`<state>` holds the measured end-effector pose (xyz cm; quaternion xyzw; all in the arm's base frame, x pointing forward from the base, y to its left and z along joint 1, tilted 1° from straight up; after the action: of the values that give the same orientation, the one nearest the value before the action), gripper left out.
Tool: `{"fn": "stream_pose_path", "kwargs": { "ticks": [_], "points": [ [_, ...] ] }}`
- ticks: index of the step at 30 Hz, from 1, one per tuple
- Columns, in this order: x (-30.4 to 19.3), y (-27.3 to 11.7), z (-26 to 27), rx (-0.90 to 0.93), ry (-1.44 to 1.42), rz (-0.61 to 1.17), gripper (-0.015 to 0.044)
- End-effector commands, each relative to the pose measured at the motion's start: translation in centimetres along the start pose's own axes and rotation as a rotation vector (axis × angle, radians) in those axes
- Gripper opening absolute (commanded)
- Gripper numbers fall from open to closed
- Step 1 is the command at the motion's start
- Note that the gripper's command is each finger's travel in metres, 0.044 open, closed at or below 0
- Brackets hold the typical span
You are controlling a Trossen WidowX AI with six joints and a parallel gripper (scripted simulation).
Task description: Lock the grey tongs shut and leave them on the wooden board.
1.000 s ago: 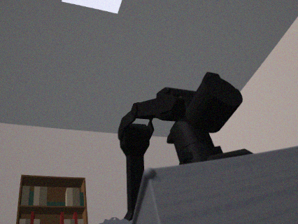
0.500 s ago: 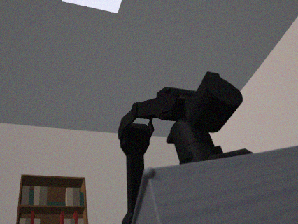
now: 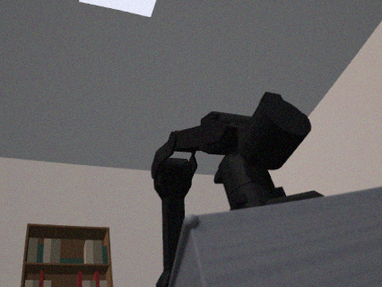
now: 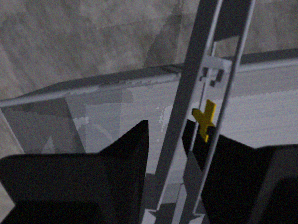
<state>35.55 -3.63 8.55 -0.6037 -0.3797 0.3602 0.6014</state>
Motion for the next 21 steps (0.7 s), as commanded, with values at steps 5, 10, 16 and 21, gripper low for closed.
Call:
{"fn": "stream_pose_path", "kwargs": {
  "ticks": [5,10,16,21],
  "points": [
    [0.0,0.0,-0.1,-0.004,0.0,0.003,0.0061],
    [0.0,0.0,-0.1,-0.004,0.0,0.003,0.0028],
    [0.0,0.0,-0.1,-0.004,0.0,0.003,-0.009],
    [0.1,-2.3,-0.5,-0.005,-0.001,0.003,-0.015]
  ]
}}
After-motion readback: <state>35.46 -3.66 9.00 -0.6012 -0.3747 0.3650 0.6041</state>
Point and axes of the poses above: the point midway between the two fingers, 35 mm back from their tips, its own y axis out along the fingers, its own z axis across the jaws, x = y × z, the point moved 6 cm from there along -y, back along the fingers, and after that the axes turned 4 degrees about y, right-handed, at the moved point
